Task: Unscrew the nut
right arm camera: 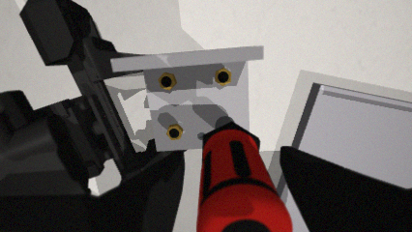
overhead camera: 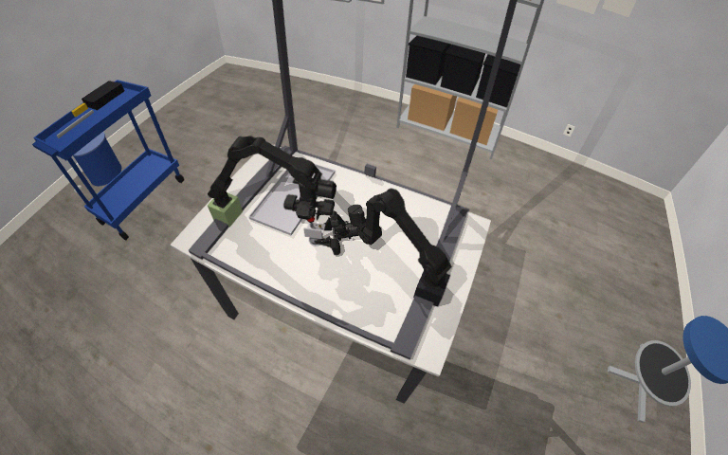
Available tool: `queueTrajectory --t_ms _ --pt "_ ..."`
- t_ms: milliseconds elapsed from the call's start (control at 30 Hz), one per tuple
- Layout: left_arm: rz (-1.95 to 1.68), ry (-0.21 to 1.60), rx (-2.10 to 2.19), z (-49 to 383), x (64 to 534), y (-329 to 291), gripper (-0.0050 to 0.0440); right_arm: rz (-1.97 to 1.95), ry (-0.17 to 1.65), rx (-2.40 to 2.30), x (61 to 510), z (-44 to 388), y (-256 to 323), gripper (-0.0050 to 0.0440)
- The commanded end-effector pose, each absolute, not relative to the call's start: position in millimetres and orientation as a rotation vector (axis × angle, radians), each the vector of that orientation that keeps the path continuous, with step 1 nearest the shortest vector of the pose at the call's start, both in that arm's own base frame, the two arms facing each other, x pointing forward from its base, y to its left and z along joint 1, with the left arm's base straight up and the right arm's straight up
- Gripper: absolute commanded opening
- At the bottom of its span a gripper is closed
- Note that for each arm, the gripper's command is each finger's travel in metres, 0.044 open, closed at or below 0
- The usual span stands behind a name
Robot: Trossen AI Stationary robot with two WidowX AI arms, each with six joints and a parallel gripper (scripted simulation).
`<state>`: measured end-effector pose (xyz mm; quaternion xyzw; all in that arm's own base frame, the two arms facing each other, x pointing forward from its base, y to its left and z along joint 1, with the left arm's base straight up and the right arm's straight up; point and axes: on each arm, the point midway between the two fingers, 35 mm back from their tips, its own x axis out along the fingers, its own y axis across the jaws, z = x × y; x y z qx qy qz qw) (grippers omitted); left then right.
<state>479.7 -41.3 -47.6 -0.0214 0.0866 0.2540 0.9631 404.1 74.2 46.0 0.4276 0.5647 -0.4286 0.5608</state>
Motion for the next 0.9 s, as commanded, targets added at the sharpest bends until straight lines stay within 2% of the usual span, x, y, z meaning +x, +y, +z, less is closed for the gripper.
queueTrajectory --t_ms 0,267,767,867 --pt "0.514 0.142 -0.063 -32.7 487.1 -42.0 0.0245 -1.126 1.221 1.174 407.8 60.0 73.6 0.0250" --pt "0.514 0.142 -0.063 -32.7 487.1 -42.0 0.0245 -1.308 1.100 1.359 407.8 60.0 73.5 0.0250" --pt "0.514 0.142 -0.063 -32.7 487.1 -42.0 0.0245 -1.769 0.665 1.832 407.9 59.5 73.6 0.0250" --pt "0.514 0.142 -0.063 -32.7 487.1 -42.0 0.0245 -1.795 0.634 1.857 408.0 59.5 73.7 0.0250"
